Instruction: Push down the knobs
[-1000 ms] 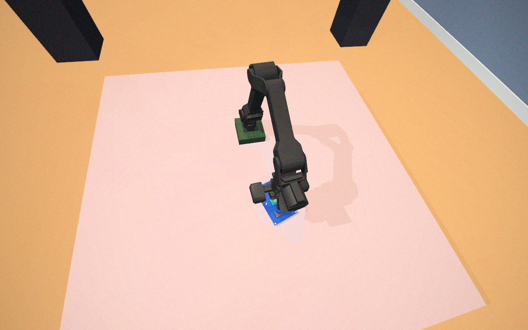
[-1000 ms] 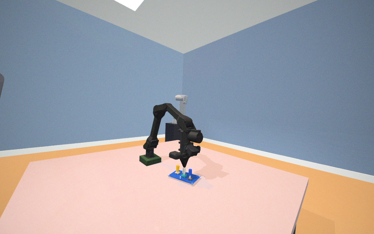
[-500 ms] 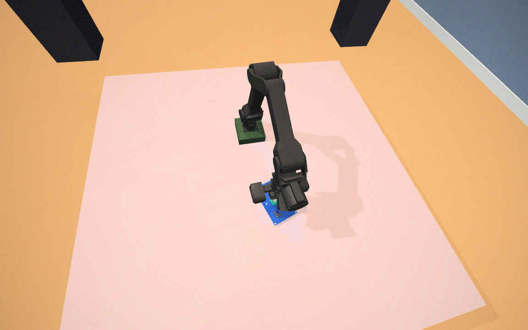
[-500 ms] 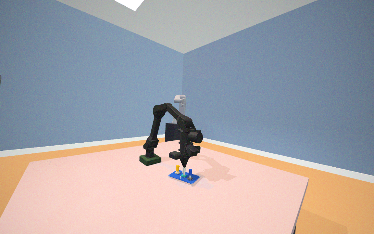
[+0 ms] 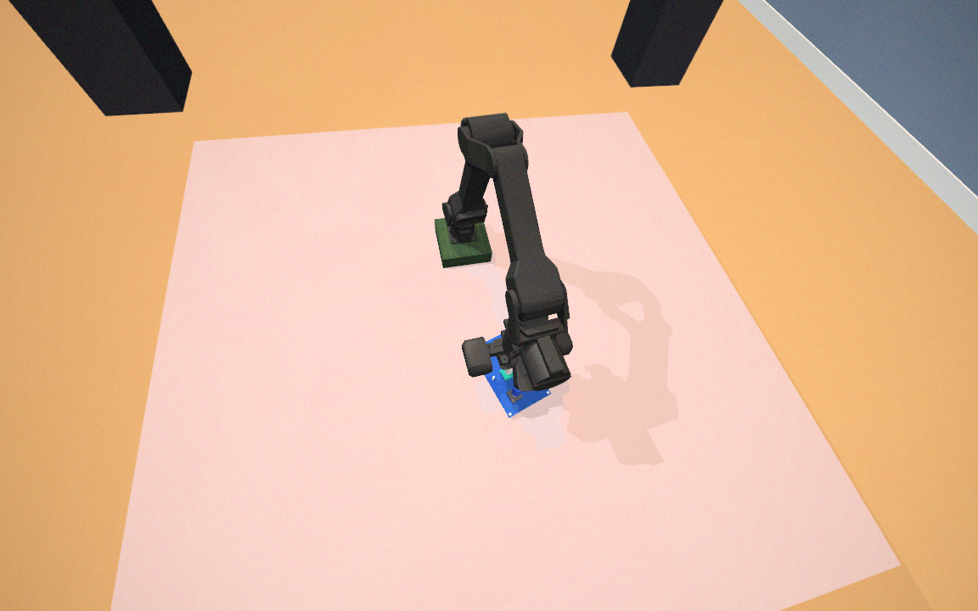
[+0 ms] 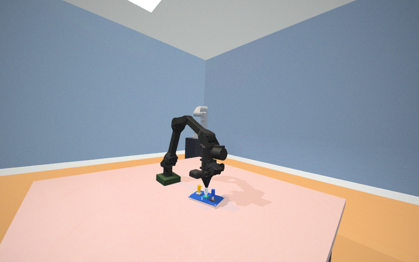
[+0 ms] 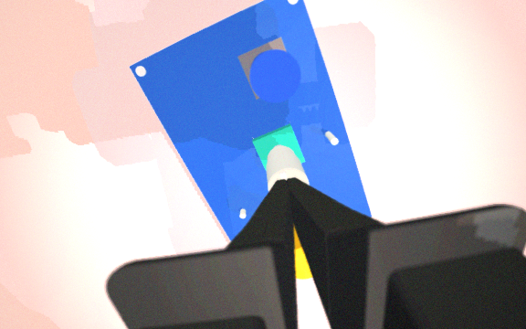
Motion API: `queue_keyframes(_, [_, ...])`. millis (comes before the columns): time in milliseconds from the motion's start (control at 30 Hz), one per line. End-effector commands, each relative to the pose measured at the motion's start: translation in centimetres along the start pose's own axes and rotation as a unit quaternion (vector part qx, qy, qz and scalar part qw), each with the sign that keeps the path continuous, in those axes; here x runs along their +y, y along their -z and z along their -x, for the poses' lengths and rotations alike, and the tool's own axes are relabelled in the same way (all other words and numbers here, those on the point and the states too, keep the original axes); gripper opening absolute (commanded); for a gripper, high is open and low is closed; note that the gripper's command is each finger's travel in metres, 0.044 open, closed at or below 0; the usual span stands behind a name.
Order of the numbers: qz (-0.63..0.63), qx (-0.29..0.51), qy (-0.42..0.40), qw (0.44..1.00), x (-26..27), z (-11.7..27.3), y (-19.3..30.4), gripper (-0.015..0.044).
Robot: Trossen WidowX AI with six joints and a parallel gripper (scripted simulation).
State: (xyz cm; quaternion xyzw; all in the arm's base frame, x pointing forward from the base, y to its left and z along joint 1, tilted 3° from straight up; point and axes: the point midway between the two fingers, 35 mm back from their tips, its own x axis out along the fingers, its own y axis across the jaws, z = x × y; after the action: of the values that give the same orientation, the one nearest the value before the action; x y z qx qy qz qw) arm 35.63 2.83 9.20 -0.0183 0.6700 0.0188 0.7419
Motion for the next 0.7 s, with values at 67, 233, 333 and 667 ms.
queue_keyframes(67, [-0.001, 0.003, 0.002, 1.0, -0.07, -0.95, -0.15, 0.0])
queue_keyframes(233, [-0.001, 0.003, 0.002, 1.0, -0.07, -0.95, -0.15, 0.0])
queue_keyframes(333, [-0.001, 0.003, 0.002, 1.0, -0.07, -0.95, -0.15, 0.0])
queue_keyframes(667, [-0.001, 0.003, 0.002, 1.0, -0.07, -1.15, -0.15, 0.0])
